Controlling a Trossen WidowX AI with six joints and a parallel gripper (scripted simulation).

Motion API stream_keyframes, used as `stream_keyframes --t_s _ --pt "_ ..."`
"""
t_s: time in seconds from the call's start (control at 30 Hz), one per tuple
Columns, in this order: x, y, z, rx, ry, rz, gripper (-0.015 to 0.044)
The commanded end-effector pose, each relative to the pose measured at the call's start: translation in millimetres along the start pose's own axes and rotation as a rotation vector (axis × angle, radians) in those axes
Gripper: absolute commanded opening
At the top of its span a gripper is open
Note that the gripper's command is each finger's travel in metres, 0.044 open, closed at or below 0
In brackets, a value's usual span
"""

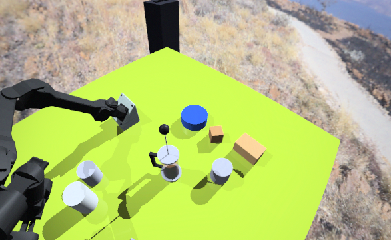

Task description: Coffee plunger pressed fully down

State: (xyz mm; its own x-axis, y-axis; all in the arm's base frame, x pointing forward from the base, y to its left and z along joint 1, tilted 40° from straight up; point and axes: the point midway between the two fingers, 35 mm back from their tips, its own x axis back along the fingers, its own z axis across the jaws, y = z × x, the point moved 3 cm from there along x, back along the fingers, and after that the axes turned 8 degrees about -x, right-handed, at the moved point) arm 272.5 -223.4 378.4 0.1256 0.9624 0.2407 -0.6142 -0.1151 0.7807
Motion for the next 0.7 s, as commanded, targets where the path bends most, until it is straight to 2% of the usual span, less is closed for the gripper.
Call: stream_keyframes --t_s 0.0,0.33,0.67 --pt "54.6 -44.2 2.3 0.237 0.154 0.119 0.044" --pt "194.7 -126.2 -37.0 0.826 0.6 0.269 0.044" --pt "319.9 -157.5 -137.7 1.356 1.147 0.199 0.044"
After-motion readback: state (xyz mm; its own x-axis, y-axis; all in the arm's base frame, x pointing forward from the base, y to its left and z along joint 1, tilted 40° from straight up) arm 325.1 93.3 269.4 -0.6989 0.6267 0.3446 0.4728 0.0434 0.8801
